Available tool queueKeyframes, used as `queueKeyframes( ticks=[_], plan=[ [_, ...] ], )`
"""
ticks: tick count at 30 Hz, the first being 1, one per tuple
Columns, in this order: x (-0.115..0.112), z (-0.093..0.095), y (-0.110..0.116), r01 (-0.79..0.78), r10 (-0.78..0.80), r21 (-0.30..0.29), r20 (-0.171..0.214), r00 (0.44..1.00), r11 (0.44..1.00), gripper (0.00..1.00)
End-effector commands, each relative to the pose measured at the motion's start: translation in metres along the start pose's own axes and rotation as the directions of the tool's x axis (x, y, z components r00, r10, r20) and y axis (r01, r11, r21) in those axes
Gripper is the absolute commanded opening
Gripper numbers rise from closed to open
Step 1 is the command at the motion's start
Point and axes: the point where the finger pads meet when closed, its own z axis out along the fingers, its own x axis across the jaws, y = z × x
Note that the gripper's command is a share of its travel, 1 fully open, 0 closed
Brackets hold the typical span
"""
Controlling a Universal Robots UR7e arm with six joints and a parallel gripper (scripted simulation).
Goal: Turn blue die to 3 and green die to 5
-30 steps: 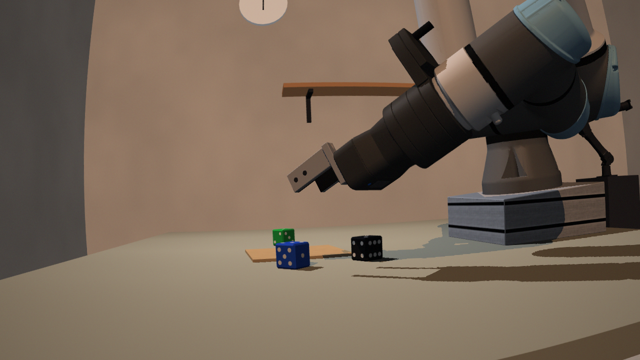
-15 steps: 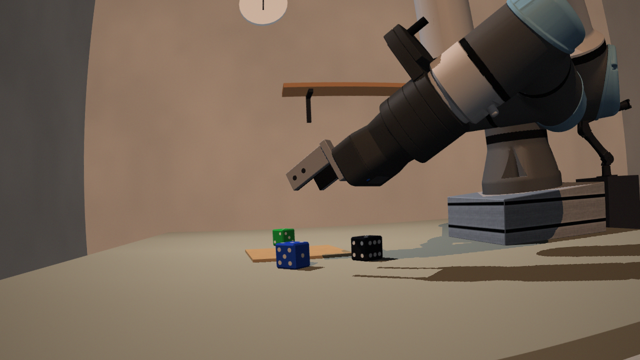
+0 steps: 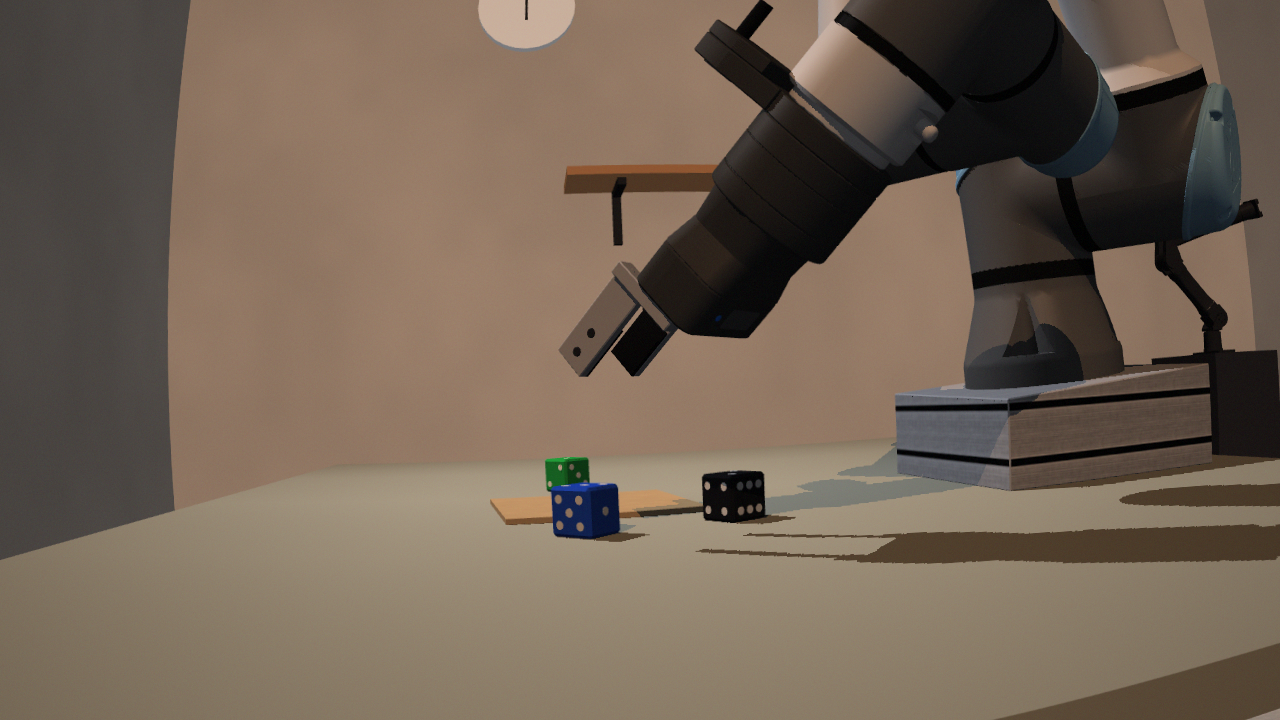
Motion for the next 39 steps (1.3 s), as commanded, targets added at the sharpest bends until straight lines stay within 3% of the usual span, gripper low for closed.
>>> queueKeyframes(
  ticks=[1, 8, 16, 18, 23, 28, 39],
  plan=[
    [0.0, 0.0, -0.003, -0.003, 0.003, -0.058, 0.003, 1.0, 0.998, 0.87],
    [0.001, 0.002, -0.013, -0.007, 0.01, -0.279, 0.01, 1.0, 0.96, 0.87],
    [0.0, 0.005, -0.027, -0.007, 0.014, -0.529, 0.009, 1.0, 0.849, 0.87],
    [0.0, 0.005, -0.027, -0.007, 0.014, -0.529, 0.009, 1.0, 0.849, 0.87],
    [0.0, 0.008, -0.034, -0.006, 0.014, -0.637, 0.007, 1.0, 0.771, 0.87],
    [0.0, 0.01, -0.038, -0.005, 0.012, -0.703, 0.006, 1.0, 0.711, 0.87],
    [0.0, 0.01, -0.041, -0.006, 0.015, -0.74, 0.006, 1.0, 0.672, 0.87]
  ],
)
